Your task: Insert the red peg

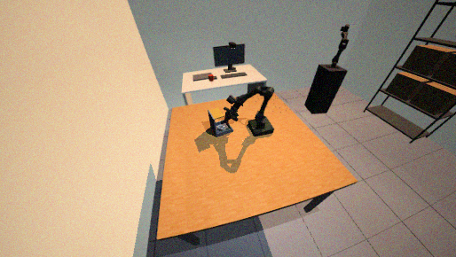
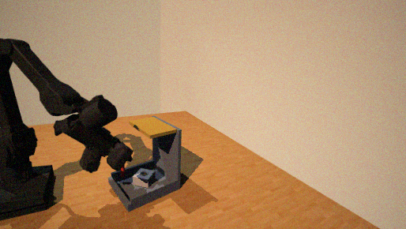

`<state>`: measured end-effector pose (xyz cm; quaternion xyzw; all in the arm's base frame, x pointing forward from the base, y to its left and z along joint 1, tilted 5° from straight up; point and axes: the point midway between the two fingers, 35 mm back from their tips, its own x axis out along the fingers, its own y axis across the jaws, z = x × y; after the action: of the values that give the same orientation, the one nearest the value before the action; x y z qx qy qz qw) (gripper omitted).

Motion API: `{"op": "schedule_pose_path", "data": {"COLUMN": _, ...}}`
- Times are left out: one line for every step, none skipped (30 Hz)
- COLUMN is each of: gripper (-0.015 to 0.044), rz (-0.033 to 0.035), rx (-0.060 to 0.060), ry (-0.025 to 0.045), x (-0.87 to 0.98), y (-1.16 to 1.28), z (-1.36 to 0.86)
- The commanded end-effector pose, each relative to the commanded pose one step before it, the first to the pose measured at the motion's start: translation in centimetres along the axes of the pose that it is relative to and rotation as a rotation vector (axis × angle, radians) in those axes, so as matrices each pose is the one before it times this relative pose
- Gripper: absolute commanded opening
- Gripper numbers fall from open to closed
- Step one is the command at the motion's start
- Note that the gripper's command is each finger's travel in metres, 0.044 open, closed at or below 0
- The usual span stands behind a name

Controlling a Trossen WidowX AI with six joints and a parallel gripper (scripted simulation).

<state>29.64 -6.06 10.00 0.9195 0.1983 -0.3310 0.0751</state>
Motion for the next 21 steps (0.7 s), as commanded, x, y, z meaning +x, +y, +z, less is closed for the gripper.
{"op": "schedule_pose_path", "data": {"gripper": 0.0, "rz": 0.00522, "rx": 0.0004, "ry": 0.00472, "x": 0.093, "y": 0.838, "z": 0.001}}
{"op": "schedule_pose_path", "data": {"gripper": 0.0, "rz": 0.00001, "rx": 0.0, "ry": 0.00001, "x": 0.099, "y": 0.012, "z": -0.102}}
{"op": "schedule_pose_path", "data": {"gripper": 0.0, "rz": 0.00002, "rx": 0.0, "ry": 0.00007, "x": 0.166, "y": 0.018, "z": -0.17}}
{"op": "schedule_pose_path", "data": {"gripper": 0.0, "rz": 0.00004, "rx": 0.0, "ry": 0.00018, "x": 0.205, "y": 0.019, "z": -0.21}}
{"op": "schedule_pose_path", "data": {"gripper": 0.0, "rz": 0.00006, "rx": 0.0001, "ry": 0.00027, "x": 0.207, "y": 0.015, "z": -0.212}}
{"op": "schedule_pose_path", "data": {"gripper": 0.0, "rz": 0.00007, "rx": 0.0001, "ry": 0.00037, "x": 0.209, "y": 0.012, "z": -0.214}}
{"op": "schedule_pose_path", "data": {"gripper": 0.0, "rz": 0.00006, "rx": 0.0001, "ry": 0.00037, "x": 0.172, "y": 0.007, "z": -0.176}}
{"op": "schedule_pose_path", "data": {"gripper": 0.0, "rz": 0.00004, "rx": 0.0001, "ry": 0.00025, "x": 0.104, "y": 0.003, "z": -0.106}}
{"op": "schedule_pose_path", "data": {"gripper": 0.0, "rz": 0.0, "rx": 0.0, "ry": 0.00001, "x": 0.033, "y": 0.003, "z": -0.035}}
{"op": "schedule_pose_path", "data": {"gripper": 0.0, "rz": -0.00001, "rx": 0.0, "ry": 0.00003, "x": 0.1, "y": 0.009, "z": -0.104}}
{"op": "schedule_pose_path", "data": {"gripper": 0.0, "rz": -0.00001, "rx": 0.0, "ry": 0.00009, "x": 0.168, "y": 0.013, "z": -0.174}}
{"op": "schedule_pose_path", "data": {"gripper": 0.0, "rz": -0.00001, "rx": 0.0, "ry": 0.00019, "x": 0.213, "y": 0.014, "z": -0.221}}
{"op": "schedule_pose_path", "data": {"gripper": 0.0, "rz": 0.0, "rx": 0.0, "ry": 0.00028, "x": 0.216, "y": 0.01, "z": -0.224}}
{"op": "schedule_pose_path", "data": {"gripper": 0.0, "rz": 0.00001, "rx": 0.0, "ry": 0.00036, "x": 0.217, "y": 0.006, "z": -0.224}}
{"op": "schedule_pose_path", "data": {"gripper": 0.0, "rz": 0.00001, "rx": 0.0, "ry": 0.00034, "x": 0.174, "y": 0.002, "z": -0.178}}
{"op": "schedule_pose_path", "data": {"gripper": 0.0, "rz": 0.00001, "rx": 0.0, "ry": 0.00023, "x": 0.105, "y": 0.0, "z": -0.107}}
{"op": "schedule_pose_path", "data": {"gripper": 0.0, "rz": 0.0, "rx": 0.0, "ry": 0.00008, "x": 0.035, "y": 0.0, "z": -0.036}}
{"op": "schedule_pose_path", "data": {"gripper": 0.0, "rz": 0.0, "rx": 0.0, "ry": 0.0, "x": 0.0, "y": 0.0, "z": 0.0}}
{"op": "schedule_pose_path", "data": {"gripper": 0.0, "rz": 0.0, "rx": 0.0, "ry": -0.00002, "x": -0.013, "y": -0.009, "z": 0.013}}
{"op": "schedule_pose_path", "data": {"gripper": 0.0, "rz": -0.00001, "rx": 0.0, "ry": -0.00002, "x": -0.019, "y": -0.032, "z": 0.019}}
{"op": "schedule_pose_path", "data": {"gripper": 0.0, "rz": -0.00001, "rx": 0.0, "ry": 0.00001, "x": 0.005, "y": -0.024, "z": -0.005}}
